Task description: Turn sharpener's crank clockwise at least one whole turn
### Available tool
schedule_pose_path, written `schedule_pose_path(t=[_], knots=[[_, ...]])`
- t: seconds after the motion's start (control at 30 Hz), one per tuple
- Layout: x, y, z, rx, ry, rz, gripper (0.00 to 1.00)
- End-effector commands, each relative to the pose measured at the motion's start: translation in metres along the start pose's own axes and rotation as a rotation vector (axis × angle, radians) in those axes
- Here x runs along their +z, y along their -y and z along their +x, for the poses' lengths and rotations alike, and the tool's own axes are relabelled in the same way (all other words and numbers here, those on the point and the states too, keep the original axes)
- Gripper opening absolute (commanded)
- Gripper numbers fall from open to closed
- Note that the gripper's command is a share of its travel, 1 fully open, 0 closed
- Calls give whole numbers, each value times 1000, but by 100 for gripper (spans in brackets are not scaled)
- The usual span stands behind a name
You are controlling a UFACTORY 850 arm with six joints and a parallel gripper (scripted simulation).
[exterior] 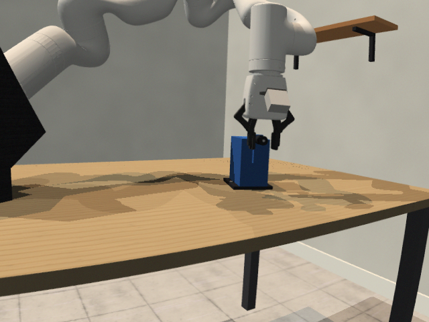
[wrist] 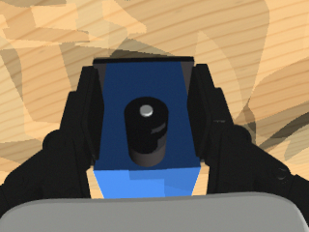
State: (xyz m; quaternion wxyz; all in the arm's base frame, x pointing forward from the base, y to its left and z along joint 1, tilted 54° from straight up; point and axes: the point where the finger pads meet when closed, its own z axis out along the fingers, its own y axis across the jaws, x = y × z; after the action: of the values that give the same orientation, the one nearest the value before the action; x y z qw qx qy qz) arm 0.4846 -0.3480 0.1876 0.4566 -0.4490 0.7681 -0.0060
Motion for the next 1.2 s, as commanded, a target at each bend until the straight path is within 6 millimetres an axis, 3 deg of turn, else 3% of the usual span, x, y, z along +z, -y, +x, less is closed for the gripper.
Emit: schedule_pose_path(t=[0.0, 1.17], knots=[[-1, 1, 0, 0, -1, 1, 54], [-1, 1, 0, 0, -1, 1, 54]])
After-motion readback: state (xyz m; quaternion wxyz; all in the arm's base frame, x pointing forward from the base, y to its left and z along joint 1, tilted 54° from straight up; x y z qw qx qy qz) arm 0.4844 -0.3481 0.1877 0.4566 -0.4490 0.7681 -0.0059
